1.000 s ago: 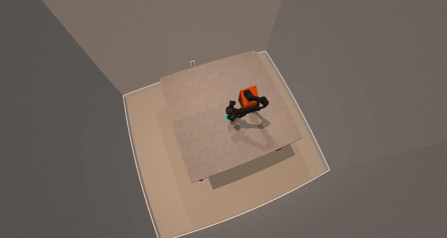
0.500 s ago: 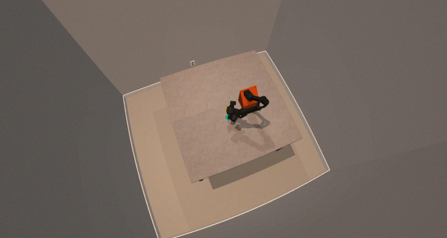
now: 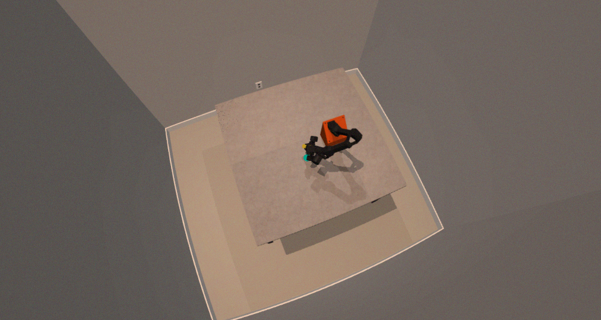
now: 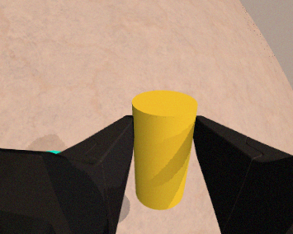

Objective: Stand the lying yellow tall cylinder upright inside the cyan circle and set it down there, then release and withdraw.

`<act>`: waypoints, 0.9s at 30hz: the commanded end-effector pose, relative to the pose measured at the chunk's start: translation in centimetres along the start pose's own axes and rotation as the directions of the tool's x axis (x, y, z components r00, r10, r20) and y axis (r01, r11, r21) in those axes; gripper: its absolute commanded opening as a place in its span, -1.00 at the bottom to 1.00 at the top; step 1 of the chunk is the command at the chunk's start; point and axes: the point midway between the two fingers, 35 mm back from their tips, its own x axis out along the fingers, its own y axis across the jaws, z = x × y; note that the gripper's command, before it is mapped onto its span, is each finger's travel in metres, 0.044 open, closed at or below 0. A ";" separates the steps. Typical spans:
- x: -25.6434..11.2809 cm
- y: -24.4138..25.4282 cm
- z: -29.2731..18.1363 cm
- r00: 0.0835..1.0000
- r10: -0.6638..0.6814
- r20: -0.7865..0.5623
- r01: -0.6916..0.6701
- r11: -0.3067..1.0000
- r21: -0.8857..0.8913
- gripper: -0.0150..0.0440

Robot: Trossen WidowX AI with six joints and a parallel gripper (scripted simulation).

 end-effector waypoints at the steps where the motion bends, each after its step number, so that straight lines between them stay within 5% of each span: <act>1: -0.1 0.0 0.1 0.999 0.001 0.035 -0.002 1.000 0.014 -0.14; 27: -0.8 0.3 0.3 0.979 0.021 0.204 -0.036 0.997 0.069 -0.14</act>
